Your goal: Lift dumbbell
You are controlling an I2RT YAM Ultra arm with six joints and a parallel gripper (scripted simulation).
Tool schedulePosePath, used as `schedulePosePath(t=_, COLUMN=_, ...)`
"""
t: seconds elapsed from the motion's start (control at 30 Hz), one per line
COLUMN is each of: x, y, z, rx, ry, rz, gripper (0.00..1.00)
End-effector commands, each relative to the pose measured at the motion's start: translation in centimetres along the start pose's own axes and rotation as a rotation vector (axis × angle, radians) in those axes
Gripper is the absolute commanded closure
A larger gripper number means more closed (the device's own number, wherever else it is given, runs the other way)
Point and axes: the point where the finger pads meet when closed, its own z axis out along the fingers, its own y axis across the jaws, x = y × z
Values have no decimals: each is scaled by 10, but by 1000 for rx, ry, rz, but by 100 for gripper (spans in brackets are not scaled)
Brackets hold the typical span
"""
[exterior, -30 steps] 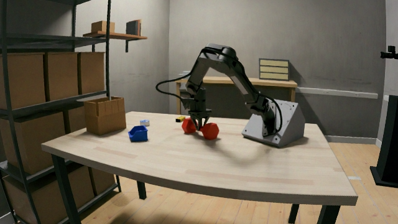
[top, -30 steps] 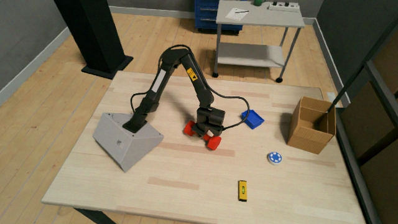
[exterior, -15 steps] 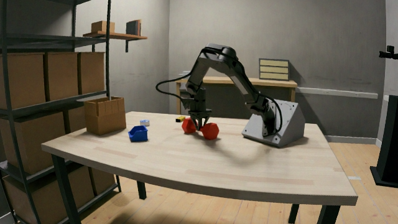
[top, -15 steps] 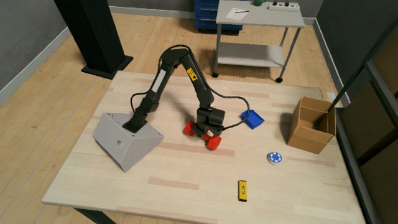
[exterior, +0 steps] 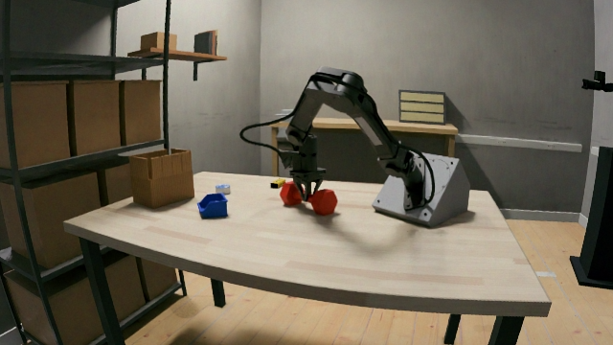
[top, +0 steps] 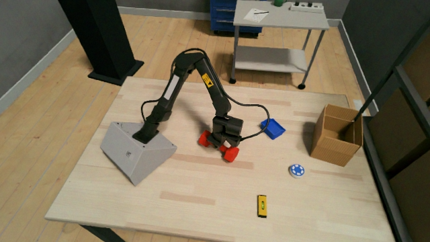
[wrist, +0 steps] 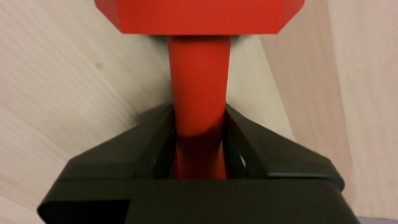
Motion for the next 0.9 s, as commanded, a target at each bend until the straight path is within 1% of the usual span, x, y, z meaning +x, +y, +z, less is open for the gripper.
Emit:
schedulePosePath(t=0.0, x=-2, y=-6, z=0, rx=2, ry=-9, rz=17, gripper=100)
schedulePosePath(t=0.67, x=-2, y=-6, z=0, rx=2, ry=-9, rz=17, gripper=100)
schedulePosePath(t=0.87, x=-3, y=-5, z=-2, rx=2, ry=-10, rz=17, gripper=100)
